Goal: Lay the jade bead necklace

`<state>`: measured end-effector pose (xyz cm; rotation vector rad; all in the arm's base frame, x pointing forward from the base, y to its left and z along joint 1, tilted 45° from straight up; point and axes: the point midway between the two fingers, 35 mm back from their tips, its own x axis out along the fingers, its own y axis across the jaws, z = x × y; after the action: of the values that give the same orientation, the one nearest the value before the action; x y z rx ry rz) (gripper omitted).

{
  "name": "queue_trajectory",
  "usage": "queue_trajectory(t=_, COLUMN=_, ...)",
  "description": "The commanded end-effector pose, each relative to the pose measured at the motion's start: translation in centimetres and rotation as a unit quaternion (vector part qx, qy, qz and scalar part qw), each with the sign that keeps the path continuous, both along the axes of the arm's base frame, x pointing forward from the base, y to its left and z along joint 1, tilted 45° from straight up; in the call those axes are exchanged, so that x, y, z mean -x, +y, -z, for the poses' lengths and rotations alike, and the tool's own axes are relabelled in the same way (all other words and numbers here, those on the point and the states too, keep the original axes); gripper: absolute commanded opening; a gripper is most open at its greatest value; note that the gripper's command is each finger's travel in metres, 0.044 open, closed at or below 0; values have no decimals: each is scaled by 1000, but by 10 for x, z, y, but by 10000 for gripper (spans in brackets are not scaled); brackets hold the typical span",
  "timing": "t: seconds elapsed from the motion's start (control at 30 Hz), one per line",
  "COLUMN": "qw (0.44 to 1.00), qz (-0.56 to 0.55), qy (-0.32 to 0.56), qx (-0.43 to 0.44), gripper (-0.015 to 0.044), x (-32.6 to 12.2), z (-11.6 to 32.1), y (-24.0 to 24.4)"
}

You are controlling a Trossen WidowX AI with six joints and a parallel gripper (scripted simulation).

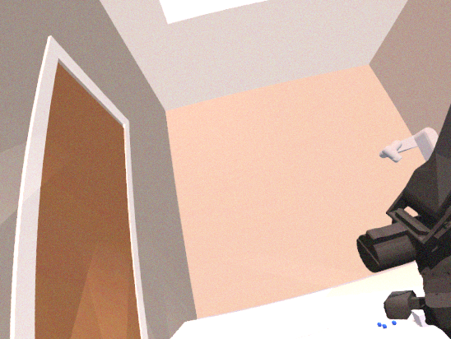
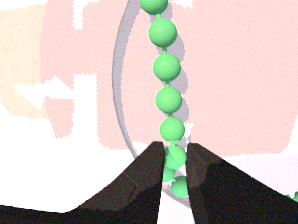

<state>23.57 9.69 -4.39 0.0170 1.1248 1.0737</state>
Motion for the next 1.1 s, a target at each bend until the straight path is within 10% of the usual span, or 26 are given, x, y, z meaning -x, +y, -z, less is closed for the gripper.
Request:
queue_trajectory(t=0.0, qw=1000, qz=0, qy=0, qx=0, gripper=0, x=0, z=0, y=0)
queue_trajectory(t=1.07, qw=1000, qz=2, qy=5, qx=-2, gripper=0, x=9, z=-8, y=0)
